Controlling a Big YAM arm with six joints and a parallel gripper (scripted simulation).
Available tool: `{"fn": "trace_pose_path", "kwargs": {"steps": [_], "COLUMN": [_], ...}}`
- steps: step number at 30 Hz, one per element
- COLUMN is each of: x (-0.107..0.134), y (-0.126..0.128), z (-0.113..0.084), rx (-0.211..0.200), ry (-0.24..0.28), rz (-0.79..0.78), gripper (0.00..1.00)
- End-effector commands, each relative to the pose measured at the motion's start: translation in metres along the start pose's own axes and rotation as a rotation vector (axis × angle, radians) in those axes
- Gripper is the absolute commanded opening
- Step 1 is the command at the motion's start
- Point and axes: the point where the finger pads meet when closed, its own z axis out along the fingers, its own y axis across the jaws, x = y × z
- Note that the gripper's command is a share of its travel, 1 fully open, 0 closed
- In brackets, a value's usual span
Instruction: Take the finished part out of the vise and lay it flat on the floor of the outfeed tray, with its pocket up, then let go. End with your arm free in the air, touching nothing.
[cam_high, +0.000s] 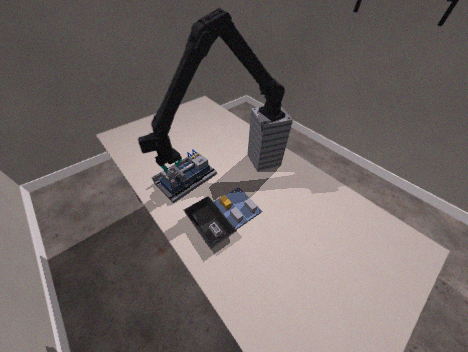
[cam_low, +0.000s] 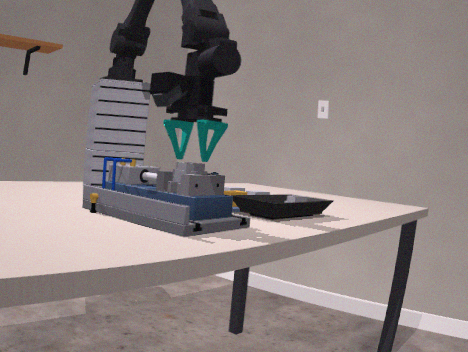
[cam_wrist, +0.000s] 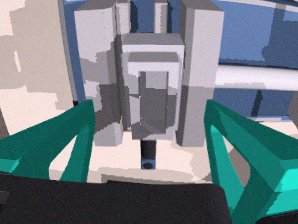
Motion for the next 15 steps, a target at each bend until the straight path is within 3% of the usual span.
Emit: {"fn": "trace_pose_path", "kwargs": {"steps": [1,15], "x": [0.0011,0.0013], "y": [0.0085,0.0079], "z": [-0.0124,-0.0108], "rx": [-0.024,-0.022], "ry": [-0.016,-0.015], "rz": [-0.004,-0.004], "gripper": [0.64,0.64]}}
